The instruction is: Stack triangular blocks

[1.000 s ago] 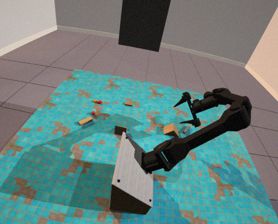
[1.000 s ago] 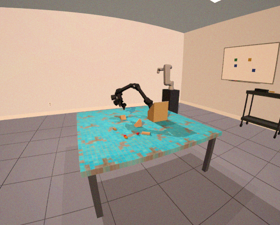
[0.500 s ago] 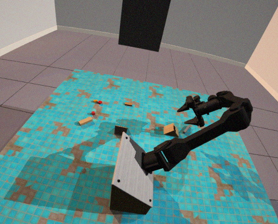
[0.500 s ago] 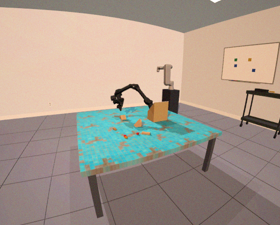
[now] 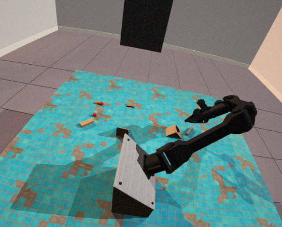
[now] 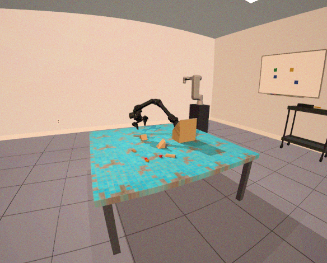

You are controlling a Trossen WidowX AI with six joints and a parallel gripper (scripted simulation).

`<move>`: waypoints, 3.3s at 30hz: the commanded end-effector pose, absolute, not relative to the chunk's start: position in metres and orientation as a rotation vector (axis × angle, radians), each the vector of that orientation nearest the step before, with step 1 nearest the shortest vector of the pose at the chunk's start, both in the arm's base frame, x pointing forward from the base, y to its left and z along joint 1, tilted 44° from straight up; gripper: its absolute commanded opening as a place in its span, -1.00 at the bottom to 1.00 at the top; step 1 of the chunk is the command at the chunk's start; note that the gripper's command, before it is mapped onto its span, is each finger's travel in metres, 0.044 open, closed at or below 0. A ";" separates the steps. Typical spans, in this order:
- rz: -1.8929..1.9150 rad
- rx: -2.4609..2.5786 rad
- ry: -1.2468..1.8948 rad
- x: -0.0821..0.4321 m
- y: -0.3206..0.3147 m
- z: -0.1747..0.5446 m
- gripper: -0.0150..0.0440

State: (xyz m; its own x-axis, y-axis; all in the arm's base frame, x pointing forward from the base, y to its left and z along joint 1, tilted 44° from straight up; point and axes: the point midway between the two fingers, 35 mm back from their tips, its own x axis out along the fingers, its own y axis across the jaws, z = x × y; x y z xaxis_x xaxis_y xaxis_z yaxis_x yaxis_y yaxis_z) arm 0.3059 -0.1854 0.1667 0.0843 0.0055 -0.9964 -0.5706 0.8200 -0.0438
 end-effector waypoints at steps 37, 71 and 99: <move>1.109 -1.163 1.221 0.302 -0.216 0.072 1.00; 1.108 -1.159 1.217 0.304 -0.207 0.076 -0.31; 1.109 -1.156 1.213 0.306 -0.144 0.139 -0.49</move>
